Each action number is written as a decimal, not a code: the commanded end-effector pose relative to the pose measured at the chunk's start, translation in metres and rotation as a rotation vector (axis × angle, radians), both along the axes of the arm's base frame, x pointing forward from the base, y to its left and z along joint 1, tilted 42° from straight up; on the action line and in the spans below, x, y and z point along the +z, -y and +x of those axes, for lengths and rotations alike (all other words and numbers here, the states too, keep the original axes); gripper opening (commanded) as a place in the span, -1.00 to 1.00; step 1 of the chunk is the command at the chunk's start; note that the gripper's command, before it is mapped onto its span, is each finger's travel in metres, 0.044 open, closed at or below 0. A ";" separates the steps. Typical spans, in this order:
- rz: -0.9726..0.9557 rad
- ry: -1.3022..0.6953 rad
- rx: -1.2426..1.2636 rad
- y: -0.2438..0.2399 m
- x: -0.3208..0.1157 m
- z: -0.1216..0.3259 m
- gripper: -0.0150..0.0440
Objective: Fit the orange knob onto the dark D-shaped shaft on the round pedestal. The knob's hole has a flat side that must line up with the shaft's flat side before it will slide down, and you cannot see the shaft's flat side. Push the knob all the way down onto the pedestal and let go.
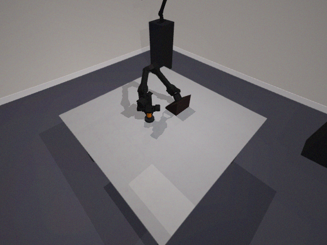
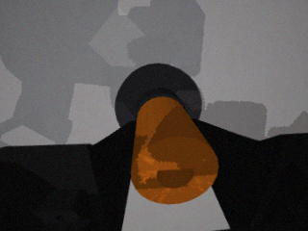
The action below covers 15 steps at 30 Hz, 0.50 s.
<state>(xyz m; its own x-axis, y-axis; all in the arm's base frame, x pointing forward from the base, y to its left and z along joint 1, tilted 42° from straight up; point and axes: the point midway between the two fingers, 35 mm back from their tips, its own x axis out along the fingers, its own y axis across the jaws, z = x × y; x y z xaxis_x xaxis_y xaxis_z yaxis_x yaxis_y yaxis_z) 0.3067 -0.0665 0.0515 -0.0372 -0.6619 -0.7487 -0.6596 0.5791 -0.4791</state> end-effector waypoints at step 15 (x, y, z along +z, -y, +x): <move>0.000 0.000 0.000 0.000 0.000 0.000 0.49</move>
